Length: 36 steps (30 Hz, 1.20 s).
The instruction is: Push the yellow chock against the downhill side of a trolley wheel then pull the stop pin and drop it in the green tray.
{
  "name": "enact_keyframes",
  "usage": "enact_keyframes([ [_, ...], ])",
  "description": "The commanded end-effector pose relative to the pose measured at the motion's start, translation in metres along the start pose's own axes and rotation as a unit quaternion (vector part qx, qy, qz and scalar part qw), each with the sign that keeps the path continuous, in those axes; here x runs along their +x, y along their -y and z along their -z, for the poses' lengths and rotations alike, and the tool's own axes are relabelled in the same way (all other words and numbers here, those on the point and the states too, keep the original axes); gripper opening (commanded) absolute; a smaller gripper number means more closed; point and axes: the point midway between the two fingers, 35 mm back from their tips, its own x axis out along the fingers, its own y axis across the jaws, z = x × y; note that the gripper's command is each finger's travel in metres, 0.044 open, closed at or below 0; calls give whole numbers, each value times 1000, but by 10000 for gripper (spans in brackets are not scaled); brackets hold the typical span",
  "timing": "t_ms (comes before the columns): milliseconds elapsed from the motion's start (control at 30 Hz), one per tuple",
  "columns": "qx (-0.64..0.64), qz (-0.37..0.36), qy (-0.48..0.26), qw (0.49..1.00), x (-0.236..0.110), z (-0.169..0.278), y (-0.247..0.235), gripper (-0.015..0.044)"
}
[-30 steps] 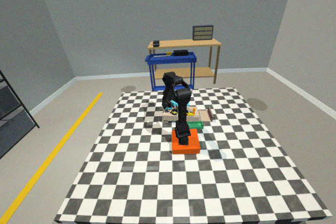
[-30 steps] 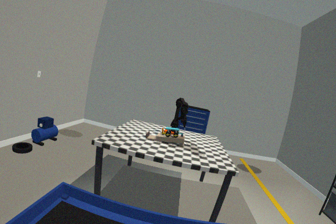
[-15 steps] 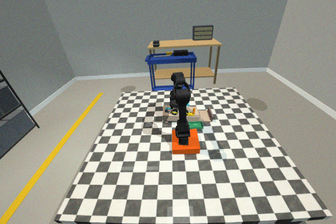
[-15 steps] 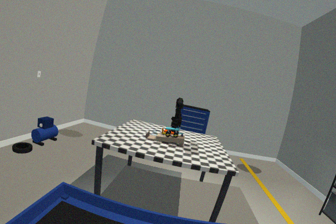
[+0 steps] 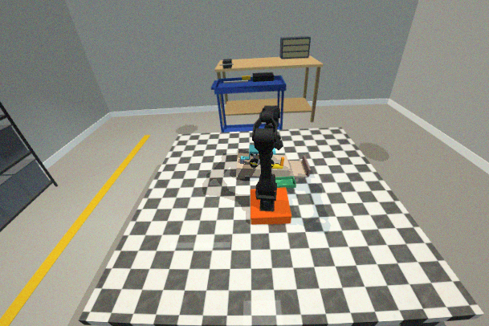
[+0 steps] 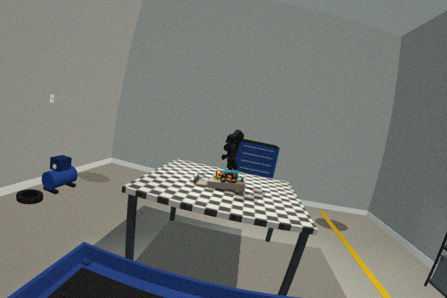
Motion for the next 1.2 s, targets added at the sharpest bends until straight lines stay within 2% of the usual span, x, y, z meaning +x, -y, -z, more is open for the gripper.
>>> enact_keyframes([
  [0, 0, 5, 1, 1000, -1, -16, 0, 0],
  [900, 0, 5, 7, 1000, -14, -123, 6, 0],
  [1167, 20, 4, 11, 1000, -14, -127, 6, 0],
])
